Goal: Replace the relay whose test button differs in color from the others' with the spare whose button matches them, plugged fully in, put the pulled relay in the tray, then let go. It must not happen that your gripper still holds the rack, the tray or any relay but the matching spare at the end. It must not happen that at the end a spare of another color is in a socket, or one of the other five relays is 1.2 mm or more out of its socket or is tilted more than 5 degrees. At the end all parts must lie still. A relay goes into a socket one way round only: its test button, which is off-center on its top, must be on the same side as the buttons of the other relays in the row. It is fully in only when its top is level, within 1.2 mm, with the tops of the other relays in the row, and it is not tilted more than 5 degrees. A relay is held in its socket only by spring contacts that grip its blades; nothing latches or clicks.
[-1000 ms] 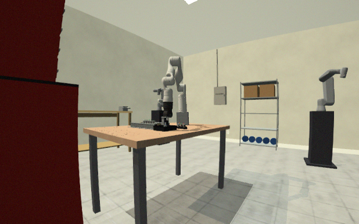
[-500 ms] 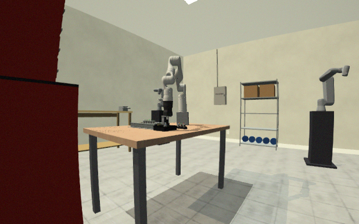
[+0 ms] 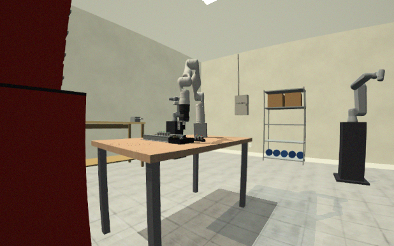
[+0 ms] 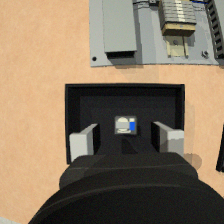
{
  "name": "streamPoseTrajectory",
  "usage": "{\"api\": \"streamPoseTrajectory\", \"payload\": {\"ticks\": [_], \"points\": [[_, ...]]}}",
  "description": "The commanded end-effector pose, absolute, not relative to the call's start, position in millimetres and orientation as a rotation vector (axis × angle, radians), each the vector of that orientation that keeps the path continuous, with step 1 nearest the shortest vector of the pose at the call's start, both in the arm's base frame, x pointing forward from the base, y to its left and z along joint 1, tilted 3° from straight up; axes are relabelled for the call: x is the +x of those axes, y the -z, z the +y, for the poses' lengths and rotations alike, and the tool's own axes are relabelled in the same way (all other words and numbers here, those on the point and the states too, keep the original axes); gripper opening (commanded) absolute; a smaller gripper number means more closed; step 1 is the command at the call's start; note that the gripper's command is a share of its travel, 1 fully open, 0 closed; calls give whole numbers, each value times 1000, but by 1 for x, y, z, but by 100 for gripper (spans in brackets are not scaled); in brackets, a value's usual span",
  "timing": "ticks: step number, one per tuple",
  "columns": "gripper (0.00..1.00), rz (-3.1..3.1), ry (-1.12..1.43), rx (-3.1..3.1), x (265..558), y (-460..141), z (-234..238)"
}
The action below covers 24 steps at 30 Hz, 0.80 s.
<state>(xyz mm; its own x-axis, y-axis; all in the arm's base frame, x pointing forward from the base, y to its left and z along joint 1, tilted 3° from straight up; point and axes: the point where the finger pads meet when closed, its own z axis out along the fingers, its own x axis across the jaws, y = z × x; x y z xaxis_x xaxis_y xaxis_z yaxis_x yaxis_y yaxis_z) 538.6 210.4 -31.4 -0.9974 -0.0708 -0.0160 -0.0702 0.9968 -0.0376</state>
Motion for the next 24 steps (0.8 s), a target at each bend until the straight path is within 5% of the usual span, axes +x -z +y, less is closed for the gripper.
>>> {"api": "streamPoseTrajectory", "payload": {"ticks": [1, 24], "points": [[100, 3120, 58, -114, 539, 26, 211], [100, 3118, 59, -123, 540, 9, 211]]}}
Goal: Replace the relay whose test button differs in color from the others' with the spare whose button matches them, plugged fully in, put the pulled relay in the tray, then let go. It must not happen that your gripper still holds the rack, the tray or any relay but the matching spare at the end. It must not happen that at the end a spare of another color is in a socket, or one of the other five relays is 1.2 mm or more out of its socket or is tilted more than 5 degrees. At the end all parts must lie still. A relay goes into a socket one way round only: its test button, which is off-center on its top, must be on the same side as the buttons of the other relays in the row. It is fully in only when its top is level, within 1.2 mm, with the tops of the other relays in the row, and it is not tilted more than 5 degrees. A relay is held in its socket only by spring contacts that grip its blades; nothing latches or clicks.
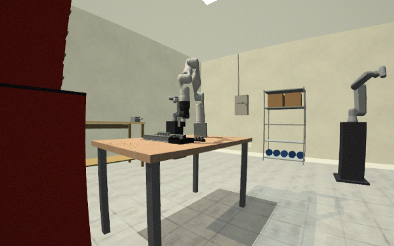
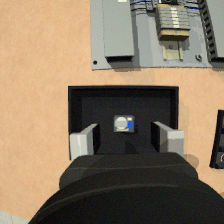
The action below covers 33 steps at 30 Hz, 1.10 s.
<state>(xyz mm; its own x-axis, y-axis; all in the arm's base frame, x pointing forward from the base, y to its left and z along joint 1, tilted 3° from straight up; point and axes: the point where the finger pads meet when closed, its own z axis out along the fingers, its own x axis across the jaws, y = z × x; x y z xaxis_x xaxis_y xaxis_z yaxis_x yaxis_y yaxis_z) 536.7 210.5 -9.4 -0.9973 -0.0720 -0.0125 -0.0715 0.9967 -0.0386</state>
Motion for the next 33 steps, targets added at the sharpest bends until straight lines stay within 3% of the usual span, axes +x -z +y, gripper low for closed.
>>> {"api": "streamPoseTrajectory", "payload": {"ticks": [1, 33], "points": [[100, 3118, 60, -124, 540, 9, 212], [100, 3119, 60, -123, 541, 17, 211]]}}
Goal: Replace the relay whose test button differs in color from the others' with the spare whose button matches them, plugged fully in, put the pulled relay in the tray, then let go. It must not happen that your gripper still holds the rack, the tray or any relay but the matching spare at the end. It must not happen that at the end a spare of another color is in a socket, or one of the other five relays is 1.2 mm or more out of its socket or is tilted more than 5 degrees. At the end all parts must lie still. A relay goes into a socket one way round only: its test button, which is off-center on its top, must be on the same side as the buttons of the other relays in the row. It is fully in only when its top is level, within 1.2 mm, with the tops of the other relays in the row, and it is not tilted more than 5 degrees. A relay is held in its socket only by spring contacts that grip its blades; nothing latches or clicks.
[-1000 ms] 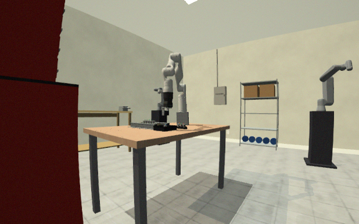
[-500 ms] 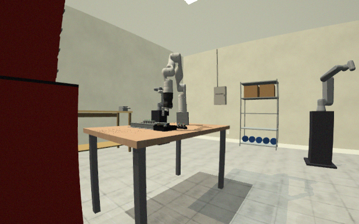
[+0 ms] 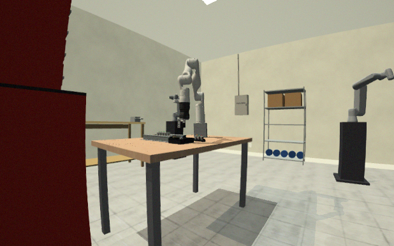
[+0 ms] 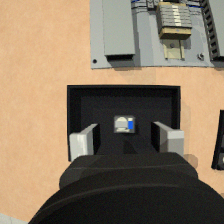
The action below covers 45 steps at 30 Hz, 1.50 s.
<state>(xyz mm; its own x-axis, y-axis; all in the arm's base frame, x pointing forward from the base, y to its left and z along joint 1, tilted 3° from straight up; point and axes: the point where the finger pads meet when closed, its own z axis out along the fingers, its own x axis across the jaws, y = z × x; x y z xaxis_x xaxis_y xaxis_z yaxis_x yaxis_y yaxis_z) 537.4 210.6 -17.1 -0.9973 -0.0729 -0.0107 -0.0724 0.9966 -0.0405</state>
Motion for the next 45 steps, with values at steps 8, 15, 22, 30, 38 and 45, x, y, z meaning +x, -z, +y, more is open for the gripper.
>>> {"api": "streamPoseTrajectory", "payload": {"ticks": [8, 15, 22, 30, 38, 45], "points": [[100, 3116, 61, -130, 543, 20, 211], [100, 3121, 59, -31, 523, 17, 220], [100, 3116, 58, 67, 504, 14, 231], [100, 3120, 62, 82, 488, 14, 236], [100, 3116, 59, 91, 461, 10, 251], [100, 3122, 62, 89, 448, 11, 256]]}}
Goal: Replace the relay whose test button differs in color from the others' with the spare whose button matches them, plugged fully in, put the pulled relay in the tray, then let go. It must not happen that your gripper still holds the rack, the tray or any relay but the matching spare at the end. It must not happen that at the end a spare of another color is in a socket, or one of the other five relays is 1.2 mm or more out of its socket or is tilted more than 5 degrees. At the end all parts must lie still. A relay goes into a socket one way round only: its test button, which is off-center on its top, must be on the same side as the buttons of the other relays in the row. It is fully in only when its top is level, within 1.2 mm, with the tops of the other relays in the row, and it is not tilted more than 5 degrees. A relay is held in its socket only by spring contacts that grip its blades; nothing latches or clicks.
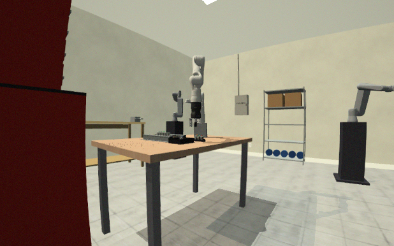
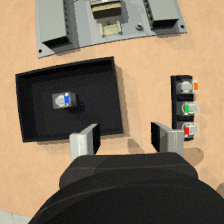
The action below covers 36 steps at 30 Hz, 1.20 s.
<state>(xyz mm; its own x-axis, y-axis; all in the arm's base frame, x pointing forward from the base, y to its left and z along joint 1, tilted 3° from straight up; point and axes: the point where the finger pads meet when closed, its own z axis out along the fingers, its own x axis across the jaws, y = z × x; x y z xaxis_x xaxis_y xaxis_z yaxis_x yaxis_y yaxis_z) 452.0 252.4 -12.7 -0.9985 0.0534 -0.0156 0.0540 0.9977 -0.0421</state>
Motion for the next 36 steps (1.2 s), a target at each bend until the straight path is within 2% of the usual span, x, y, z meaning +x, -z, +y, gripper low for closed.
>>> {"api": "streamPoseTrajectory", "payload": {"ticks": [1, 30, 36], "points": [[100, 3121, 62, 90, 445, 10, 258], [100, 3115, 58, 95, 360, -4, 308], [100, 3120, 62, 92, 358, -3, 308]]}}
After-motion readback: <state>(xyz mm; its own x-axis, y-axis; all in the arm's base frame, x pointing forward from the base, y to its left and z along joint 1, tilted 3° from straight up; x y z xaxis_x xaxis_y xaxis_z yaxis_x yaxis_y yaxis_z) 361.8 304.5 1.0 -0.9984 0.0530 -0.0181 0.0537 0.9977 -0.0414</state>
